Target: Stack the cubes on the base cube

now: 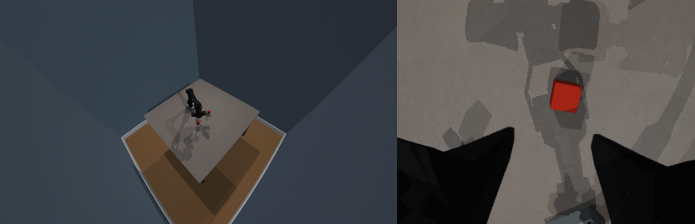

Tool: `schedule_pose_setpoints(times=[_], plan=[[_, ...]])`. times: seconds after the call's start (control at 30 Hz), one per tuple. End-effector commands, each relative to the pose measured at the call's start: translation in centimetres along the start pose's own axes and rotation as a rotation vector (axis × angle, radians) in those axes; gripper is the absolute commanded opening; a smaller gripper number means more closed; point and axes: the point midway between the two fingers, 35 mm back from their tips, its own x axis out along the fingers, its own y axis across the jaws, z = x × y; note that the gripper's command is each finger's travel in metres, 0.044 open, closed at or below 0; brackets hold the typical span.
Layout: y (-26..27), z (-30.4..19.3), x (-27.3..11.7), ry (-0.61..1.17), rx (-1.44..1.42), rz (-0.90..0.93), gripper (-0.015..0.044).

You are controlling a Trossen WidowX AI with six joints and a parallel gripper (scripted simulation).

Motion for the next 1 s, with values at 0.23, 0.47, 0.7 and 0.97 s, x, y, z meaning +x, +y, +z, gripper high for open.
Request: schedule_pose_setpoints(times=[0.23,0.47,0.7,0.97], plan=[[-1.8,0.9,2.6,-0.001,0.079,0.002,0.0265],[-1.9,0.7,5.7,-0.001,0.079,0.002,0.0265],[-1.9,0.7,7.2,-0.001,0.079,0.002,0.0265],[-1.9,0.7,8.1,-0.001,0.079,0.002,0.0265]])
